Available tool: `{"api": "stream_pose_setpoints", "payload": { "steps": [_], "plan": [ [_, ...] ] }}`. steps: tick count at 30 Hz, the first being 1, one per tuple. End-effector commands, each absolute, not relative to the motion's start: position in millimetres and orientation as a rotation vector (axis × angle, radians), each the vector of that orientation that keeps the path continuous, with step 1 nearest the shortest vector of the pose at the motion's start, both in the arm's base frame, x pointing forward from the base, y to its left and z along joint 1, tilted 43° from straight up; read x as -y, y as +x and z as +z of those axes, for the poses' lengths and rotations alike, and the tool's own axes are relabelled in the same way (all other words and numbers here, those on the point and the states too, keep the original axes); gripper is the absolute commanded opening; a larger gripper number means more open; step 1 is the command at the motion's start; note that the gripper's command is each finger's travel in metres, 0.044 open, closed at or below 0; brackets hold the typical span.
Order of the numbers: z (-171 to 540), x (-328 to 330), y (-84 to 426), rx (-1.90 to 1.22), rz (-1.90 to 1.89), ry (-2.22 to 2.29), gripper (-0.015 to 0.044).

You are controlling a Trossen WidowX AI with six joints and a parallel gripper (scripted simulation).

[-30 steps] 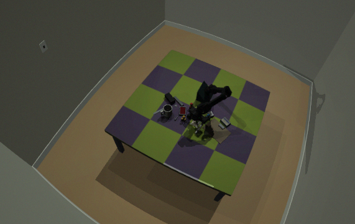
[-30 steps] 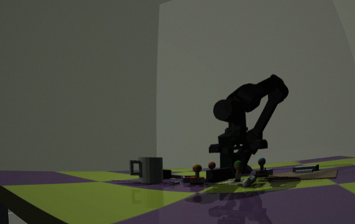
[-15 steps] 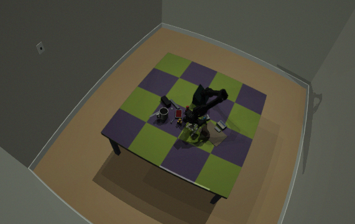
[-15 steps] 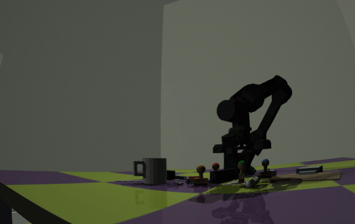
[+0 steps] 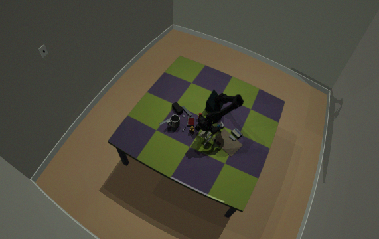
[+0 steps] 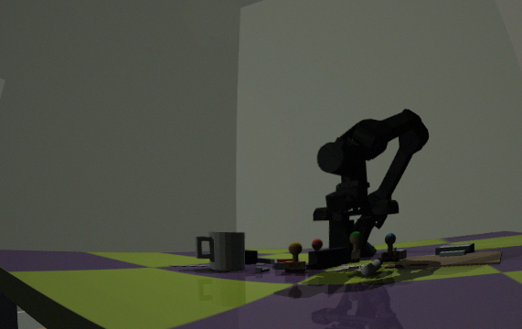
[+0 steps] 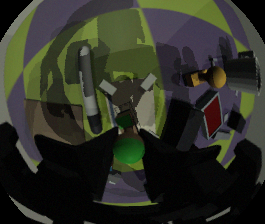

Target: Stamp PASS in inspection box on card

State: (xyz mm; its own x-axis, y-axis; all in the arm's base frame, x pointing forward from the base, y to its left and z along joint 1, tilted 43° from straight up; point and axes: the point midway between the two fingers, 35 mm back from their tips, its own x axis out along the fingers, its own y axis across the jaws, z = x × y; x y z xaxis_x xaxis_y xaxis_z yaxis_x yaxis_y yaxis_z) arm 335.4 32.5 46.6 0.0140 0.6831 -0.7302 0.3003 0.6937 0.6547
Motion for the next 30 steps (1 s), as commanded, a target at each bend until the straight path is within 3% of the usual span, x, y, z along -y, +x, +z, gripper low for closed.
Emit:
{"api": "stream_pose_setpoints", "payload": {
  "steps": [1,30],
  "plan": [
    [52,-27,338,-1.569,0.362,0.821,0.0],
    [86,5,336,-1.57,0.36,0.82,0.0]
  ]
}}
